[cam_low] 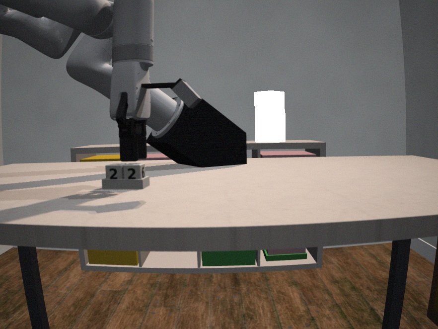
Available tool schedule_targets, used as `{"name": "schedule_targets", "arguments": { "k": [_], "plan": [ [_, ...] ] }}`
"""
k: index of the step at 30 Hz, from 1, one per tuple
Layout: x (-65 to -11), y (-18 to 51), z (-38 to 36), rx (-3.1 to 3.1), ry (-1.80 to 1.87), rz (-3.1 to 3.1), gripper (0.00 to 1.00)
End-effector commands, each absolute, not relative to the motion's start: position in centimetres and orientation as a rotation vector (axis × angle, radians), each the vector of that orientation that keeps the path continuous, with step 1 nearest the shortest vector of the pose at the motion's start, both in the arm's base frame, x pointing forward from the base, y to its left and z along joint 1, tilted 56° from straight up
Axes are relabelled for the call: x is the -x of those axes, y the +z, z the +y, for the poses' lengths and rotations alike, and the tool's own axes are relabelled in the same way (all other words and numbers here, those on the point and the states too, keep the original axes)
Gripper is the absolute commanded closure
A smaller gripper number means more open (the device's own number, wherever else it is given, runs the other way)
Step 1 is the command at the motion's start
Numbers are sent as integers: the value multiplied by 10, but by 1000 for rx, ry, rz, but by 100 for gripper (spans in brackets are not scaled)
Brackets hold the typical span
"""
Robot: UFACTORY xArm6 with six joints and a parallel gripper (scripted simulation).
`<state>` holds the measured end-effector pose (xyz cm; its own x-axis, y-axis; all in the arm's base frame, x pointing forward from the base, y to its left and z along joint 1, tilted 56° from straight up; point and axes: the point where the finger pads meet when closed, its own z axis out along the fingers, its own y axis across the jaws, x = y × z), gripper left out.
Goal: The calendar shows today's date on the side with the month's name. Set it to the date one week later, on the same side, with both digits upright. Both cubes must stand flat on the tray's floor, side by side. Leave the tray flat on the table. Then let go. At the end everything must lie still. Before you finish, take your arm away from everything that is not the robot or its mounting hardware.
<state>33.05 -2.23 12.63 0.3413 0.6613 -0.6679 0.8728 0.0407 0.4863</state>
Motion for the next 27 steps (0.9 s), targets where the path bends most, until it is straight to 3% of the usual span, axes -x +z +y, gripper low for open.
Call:
{"name": "schedule_targets", "arguments": {
  "k": [1, 27],
  "plan": [
    [-331, 127, -22, -1686, -286, 1388, 51],
    [-333, 124, -25, -1686, -286, 1388, 51]
  ]
}}
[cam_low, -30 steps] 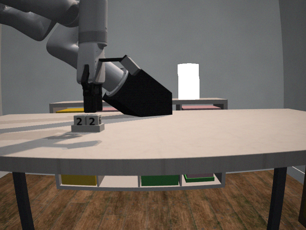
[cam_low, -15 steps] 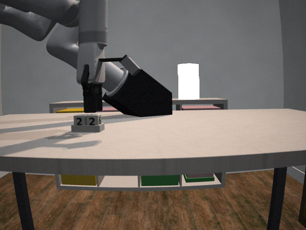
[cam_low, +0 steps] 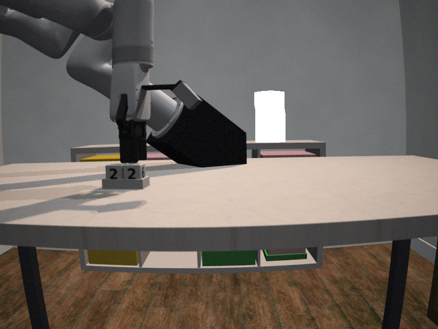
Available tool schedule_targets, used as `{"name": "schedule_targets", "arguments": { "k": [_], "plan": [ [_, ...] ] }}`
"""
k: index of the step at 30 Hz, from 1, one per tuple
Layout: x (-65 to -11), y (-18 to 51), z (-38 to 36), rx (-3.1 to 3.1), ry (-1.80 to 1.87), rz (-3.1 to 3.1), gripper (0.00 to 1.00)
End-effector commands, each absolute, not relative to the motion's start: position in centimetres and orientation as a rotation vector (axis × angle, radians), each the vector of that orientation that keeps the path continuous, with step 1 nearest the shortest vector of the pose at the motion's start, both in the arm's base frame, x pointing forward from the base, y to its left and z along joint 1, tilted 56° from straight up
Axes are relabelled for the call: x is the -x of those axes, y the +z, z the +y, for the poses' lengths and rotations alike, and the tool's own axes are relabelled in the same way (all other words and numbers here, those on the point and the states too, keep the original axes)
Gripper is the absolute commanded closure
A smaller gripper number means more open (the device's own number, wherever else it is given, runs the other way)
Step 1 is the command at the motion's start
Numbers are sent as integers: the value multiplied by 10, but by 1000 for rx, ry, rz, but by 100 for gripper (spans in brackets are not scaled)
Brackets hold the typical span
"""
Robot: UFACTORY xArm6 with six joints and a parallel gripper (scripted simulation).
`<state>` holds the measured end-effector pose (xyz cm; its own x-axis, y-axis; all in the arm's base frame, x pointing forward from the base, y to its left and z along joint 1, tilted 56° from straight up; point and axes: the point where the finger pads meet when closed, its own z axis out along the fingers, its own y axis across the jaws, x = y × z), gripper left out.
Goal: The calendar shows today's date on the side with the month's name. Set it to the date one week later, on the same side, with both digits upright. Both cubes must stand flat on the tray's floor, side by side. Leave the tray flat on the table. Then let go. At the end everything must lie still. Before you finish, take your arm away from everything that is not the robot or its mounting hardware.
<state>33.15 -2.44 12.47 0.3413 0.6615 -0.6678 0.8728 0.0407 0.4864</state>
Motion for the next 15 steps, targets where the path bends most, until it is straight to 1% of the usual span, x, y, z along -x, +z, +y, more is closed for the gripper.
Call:
{"name": "schedule_targets", "arguments": {
  "k": [1, 15],
  "plan": [
    [-333, 124, -25, -1686, -286, 1388, 51],
    [-340, 112, -41, -1686, -286, 1388, 51]
  ]
}}
